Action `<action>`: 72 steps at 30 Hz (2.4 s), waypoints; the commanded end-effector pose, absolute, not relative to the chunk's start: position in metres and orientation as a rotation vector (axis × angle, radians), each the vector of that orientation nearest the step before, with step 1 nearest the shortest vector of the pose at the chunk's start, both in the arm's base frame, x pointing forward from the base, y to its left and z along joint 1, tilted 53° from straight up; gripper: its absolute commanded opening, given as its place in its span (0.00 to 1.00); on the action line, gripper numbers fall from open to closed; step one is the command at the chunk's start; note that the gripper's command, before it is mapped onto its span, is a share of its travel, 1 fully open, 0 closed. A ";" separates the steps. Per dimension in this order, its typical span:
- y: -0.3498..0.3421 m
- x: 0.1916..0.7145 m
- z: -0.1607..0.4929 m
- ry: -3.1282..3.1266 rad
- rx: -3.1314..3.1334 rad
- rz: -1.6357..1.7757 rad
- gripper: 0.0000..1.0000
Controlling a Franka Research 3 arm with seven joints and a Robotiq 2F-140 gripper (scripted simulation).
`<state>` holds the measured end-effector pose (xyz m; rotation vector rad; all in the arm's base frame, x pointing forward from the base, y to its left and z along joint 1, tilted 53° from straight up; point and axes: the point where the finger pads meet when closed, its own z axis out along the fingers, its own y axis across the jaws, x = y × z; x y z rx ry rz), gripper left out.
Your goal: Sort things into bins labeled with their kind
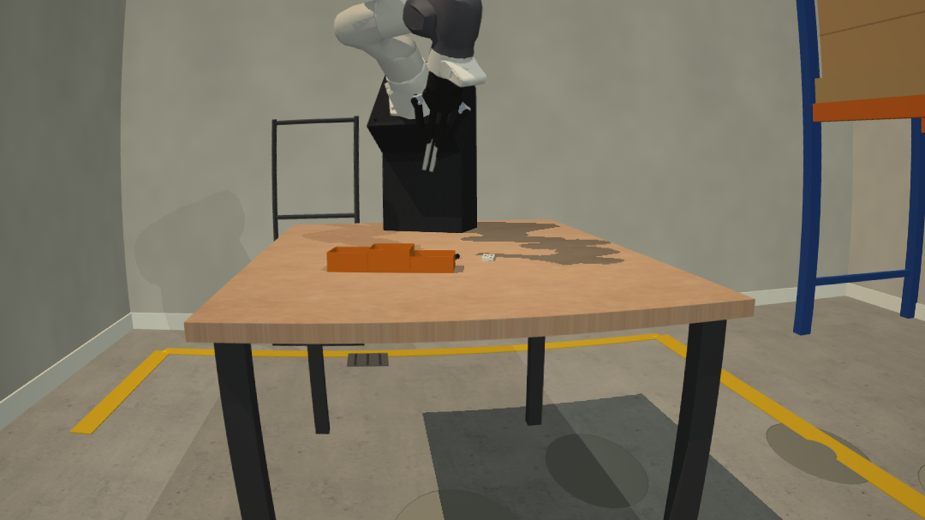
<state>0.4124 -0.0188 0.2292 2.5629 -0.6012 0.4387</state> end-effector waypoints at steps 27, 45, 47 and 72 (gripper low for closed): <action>-0.013 0.429 0.234 -0.083 2.480 1.104 0.05; -0.013 0.429 0.234 -0.083 2.480 1.104 0.05; -0.013 0.429 0.234 -0.083 2.480 1.104 0.05; -0.013 0.429 0.234 -0.083 2.480 1.104 0.05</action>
